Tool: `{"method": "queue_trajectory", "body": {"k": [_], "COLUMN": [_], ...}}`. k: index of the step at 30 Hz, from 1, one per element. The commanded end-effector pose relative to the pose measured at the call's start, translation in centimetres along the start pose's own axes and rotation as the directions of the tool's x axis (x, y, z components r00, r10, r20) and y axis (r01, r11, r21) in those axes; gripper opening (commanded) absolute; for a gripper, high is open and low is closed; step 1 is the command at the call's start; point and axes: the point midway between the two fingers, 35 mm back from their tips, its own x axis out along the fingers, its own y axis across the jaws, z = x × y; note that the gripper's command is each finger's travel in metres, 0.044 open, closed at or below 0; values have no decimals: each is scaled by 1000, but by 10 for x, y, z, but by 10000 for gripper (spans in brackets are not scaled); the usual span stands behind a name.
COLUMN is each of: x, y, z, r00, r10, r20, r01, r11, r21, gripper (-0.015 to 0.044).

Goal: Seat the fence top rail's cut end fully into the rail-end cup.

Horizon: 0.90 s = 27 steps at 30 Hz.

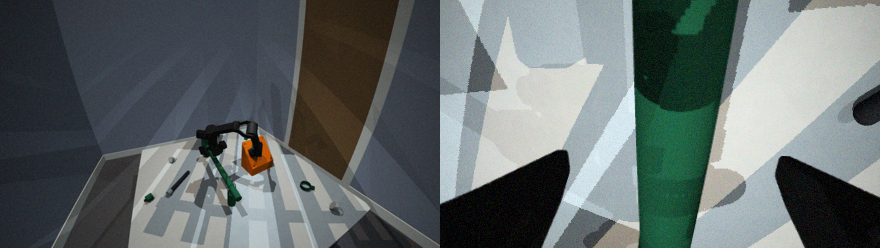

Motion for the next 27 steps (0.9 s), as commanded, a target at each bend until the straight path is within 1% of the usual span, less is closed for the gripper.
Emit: {"method": "queue_trajectory", "body": {"k": [1, 3, 6, 7, 27], "x": [-3, -16, -47, -50, -50], "y": [0, 0, 4, 4, 4], "z": [0, 0, 1, 2, 2], "r00": [1000, 1000, 1000, 1000, 1000], "r10": [0, 0, 1, 1, 1], "r20": [0, 0, 0, 0, 0], "r01": [0, 0, -1, -1, -1], "r11": [1000, 1000, 1000, 1000, 1000], "r21": [0, 0, 1, 0, 0], "gripper": [440, 440, 440, 440, 440]}}
